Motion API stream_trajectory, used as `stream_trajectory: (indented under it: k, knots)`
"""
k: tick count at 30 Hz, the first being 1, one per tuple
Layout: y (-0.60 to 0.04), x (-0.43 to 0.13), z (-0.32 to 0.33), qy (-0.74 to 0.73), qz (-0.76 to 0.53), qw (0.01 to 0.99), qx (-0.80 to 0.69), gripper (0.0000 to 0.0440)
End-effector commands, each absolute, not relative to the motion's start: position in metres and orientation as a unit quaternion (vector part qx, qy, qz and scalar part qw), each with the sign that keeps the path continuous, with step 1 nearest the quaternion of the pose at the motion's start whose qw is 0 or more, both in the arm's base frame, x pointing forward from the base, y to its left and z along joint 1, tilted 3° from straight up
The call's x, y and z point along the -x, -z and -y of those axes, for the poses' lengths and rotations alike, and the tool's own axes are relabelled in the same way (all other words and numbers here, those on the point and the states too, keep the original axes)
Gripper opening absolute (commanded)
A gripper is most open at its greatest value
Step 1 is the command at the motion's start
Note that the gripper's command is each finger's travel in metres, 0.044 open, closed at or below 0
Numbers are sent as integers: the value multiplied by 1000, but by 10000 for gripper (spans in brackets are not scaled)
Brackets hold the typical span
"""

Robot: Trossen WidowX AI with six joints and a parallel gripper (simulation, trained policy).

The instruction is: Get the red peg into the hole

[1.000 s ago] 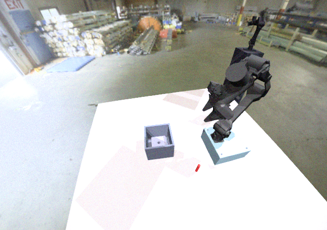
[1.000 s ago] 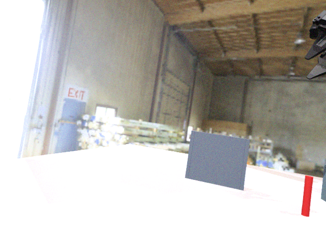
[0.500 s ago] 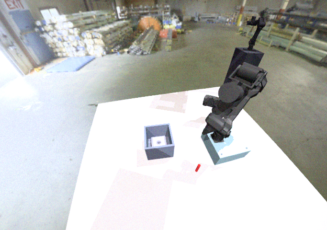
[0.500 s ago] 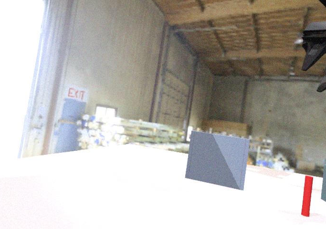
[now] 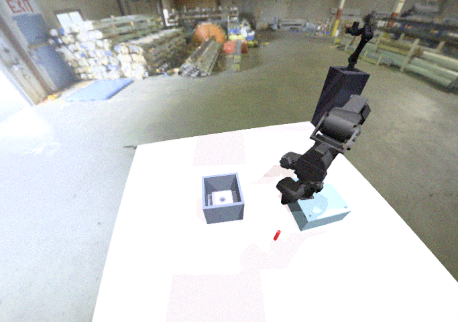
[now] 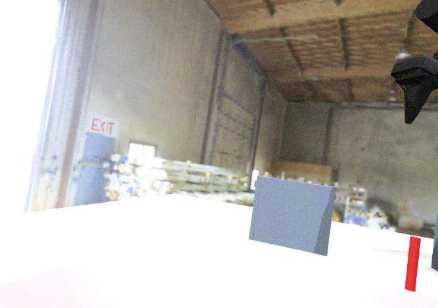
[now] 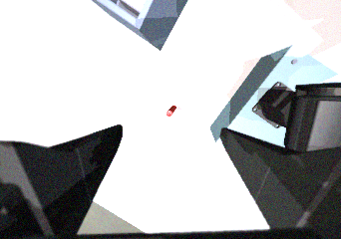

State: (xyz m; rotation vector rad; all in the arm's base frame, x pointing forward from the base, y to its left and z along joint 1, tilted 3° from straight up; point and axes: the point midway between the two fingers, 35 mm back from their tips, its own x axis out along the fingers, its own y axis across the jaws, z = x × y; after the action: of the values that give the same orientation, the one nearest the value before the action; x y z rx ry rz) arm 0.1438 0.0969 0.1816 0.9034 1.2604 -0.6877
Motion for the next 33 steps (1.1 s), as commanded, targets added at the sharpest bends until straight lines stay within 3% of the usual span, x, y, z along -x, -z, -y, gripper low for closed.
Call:
stream_trajectory:
  k: [1, 33]
  knots:
    - [-171, -141, -102, 331, -561, 641, -405, 440]
    - [-72, -134, -129, 452, -571, 589, -350, 440]
